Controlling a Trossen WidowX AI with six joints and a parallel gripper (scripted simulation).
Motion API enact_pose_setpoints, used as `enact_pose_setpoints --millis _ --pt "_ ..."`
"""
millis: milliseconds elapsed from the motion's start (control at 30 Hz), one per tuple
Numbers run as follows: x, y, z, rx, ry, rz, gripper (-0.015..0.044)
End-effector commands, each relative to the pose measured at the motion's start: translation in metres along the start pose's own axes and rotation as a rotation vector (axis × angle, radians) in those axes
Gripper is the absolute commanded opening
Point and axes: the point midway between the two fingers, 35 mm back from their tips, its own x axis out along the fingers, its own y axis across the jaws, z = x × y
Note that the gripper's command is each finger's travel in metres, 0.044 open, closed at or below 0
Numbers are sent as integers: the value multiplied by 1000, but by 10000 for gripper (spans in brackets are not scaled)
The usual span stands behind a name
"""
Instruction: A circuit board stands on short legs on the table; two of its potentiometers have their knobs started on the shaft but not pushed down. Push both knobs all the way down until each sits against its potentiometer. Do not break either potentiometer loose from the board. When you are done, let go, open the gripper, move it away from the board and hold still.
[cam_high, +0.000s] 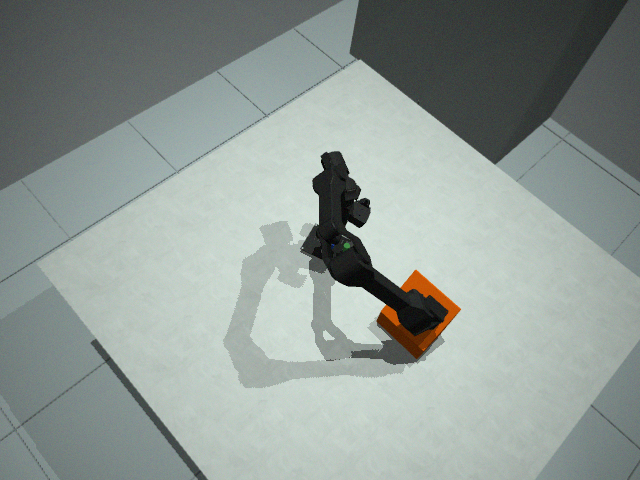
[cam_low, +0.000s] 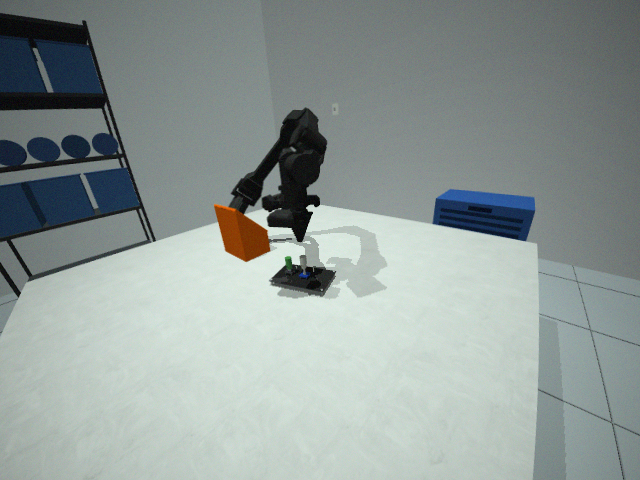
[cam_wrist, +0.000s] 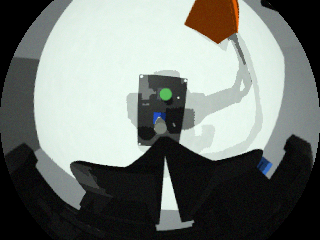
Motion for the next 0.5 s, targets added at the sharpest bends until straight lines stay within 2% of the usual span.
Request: enact_pose_setpoints --millis 0,200,300,467 --pt "-3 1 -3 127 -2 4 0" --pt "-3 1 -3 178 -2 4 0" --pt "14 1 -3 178 -2 4 0" --pt "17 1 -3 178 -2 4 0"
